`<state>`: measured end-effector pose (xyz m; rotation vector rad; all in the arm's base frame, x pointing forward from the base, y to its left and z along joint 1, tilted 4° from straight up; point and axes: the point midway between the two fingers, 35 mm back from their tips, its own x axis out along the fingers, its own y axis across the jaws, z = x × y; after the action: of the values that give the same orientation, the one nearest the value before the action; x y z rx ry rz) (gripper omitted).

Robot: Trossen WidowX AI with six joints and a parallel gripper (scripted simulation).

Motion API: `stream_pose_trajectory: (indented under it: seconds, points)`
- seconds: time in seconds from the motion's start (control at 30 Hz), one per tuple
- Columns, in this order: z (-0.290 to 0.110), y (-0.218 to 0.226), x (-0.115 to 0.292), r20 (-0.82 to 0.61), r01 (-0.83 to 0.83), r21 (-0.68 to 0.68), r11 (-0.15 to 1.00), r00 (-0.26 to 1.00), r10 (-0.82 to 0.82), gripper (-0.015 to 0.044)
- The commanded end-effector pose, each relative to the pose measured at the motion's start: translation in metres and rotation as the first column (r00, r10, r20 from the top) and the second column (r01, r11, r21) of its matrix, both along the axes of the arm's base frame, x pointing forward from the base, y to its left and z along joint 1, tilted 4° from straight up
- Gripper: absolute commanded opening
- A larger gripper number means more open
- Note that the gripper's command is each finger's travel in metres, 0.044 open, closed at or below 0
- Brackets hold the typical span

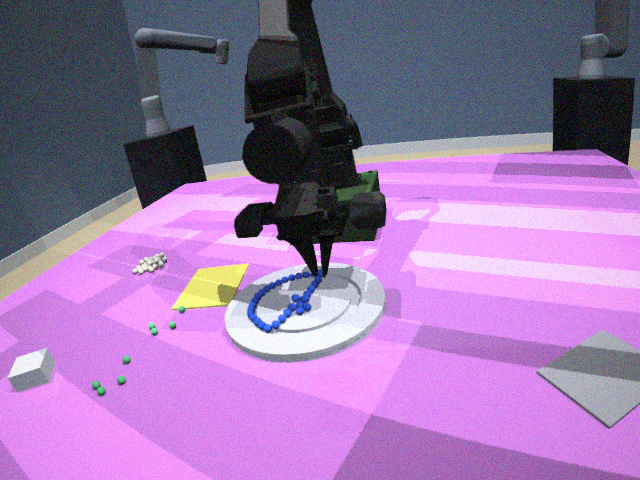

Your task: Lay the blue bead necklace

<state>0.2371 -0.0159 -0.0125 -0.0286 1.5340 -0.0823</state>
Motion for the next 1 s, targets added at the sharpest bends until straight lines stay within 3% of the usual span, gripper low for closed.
stream_pose_trajectory:
  seconds: [0.0, 0.7, 0.97]
  points:
    - [0.0021, 0.0017, -0.0008, 0.003, -0.004, 0.000, 1.000, 1.000, 0.004, 0.0000]
    - [-0.0071, 0.0109, -0.0080, 0.002, -0.004, 0.001, 1.000, 1.000, 0.004, 0.0000]
    - [-0.0022, 0.0110, -0.0061, 0.010, -0.009, 0.001, 1.000, 1.000, 0.009, 0.0210]
